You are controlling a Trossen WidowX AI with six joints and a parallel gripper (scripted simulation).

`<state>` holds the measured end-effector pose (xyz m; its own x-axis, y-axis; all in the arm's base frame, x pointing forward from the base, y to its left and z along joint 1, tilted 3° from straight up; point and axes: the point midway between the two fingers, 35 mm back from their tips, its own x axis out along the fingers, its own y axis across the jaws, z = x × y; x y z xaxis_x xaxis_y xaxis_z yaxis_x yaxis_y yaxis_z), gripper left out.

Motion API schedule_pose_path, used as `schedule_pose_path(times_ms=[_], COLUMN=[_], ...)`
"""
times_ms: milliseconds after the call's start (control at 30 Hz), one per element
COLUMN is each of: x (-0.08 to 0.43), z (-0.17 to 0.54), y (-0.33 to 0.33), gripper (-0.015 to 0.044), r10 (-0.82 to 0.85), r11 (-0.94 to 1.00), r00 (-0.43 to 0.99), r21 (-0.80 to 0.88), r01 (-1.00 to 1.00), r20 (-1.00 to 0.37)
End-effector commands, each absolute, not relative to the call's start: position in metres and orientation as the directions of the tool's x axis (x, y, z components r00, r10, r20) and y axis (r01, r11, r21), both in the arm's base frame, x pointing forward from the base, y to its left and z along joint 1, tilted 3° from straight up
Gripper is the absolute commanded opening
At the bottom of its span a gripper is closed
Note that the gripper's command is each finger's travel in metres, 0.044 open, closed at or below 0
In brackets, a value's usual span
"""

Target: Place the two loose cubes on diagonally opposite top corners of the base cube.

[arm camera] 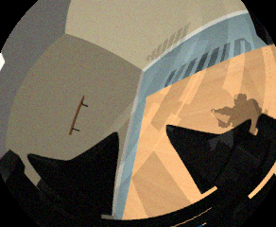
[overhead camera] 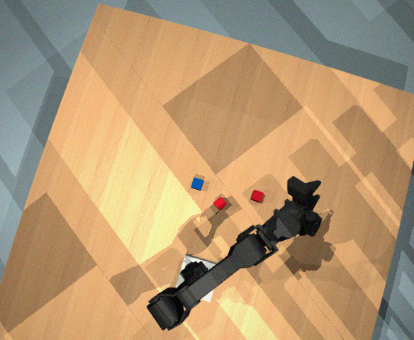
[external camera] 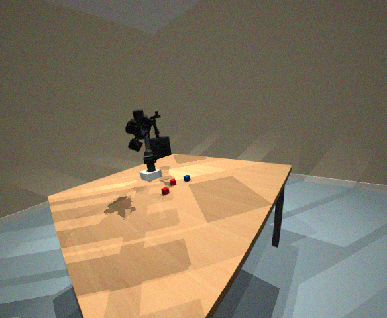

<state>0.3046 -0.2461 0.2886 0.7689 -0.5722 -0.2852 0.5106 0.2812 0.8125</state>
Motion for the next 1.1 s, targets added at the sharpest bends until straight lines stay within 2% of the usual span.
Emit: schedule_pose_path(times_ms=[0, 133, 267, 567, 733, 900, 1067], x=[0.324, 0.328, 0.327, 0.310, 0.291, 0.268, 0.250], z=[0.242, 0.214, 0.189, 0.143, 0.124, 0.111, 0.106], y=[-0.209, -0.184, -0.158, -0.099, -0.069, -0.041, -0.025], gripper=[0.0265, 0.0265, 0.0265, 0.0265, 0.0265, 0.0265, 0.0265], r10=[-0.441, -0.357, -0.273, -0.102, -0.029, 0.022, 0.043], r11=[0.549, 0.707, 0.846, 0.994, 0.929, 0.750, 0.566], r00=[0.748, 0.709, 0.649, 0.446, 0.300, 0.138, 0.019], r21=[0.510, 0.321, 0.144, -0.113, -0.137, -0.075, 0.009], r01=[0.662, 0.631, 0.513, 0.002, -0.344, -0.657, -0.824], r20=[-0.496, -0.609, -0.710, -0.889, -0.953, -0.990, -0.999])
